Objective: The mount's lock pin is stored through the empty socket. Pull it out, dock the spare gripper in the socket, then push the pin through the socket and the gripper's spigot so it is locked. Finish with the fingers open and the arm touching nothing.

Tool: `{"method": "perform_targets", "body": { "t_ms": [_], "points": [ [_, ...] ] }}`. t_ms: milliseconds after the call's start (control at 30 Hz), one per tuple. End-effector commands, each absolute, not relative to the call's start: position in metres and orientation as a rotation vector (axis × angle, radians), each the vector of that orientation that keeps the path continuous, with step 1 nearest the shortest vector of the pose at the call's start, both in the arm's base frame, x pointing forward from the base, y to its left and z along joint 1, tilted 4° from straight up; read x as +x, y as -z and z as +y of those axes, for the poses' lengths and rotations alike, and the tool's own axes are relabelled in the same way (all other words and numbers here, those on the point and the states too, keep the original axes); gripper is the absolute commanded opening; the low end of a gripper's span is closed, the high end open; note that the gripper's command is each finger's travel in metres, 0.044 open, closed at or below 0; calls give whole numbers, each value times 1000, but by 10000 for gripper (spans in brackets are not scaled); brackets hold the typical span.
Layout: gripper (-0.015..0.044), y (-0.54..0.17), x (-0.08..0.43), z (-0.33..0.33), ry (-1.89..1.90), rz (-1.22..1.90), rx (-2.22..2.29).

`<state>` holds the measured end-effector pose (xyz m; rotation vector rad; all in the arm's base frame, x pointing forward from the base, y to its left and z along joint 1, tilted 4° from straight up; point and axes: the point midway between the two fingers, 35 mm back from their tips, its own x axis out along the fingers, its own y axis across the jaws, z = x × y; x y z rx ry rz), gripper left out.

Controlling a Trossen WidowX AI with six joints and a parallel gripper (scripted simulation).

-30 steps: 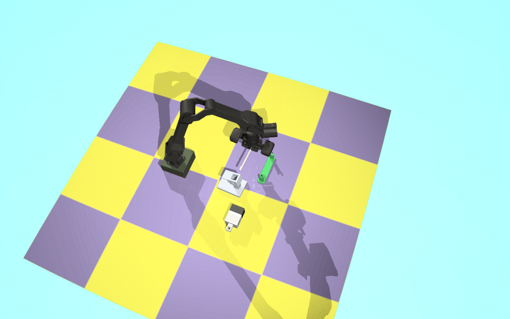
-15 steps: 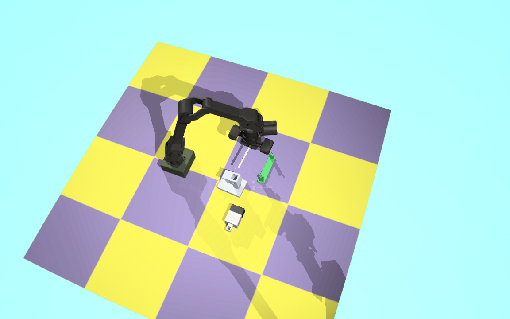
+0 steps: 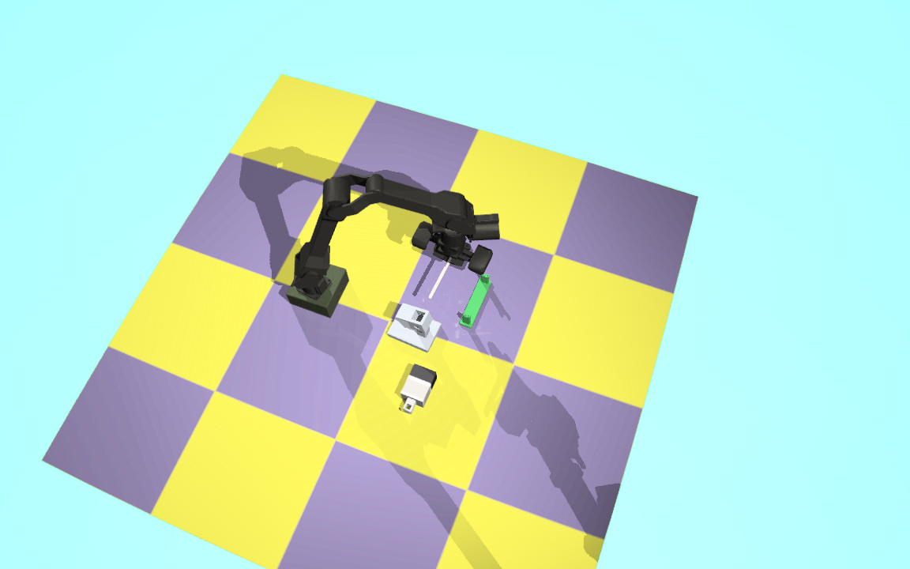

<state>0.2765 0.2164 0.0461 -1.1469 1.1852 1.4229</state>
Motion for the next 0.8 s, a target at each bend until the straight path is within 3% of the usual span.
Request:
{"method": "perform_targets", "body": {
  "t_ms": [0, 767],
  "points": [
    [0, -50, 286, 225, -1422, 1176, -1149],
    [0, -54, 333, 268, -1434, 1163, -1161]
  ]
}}
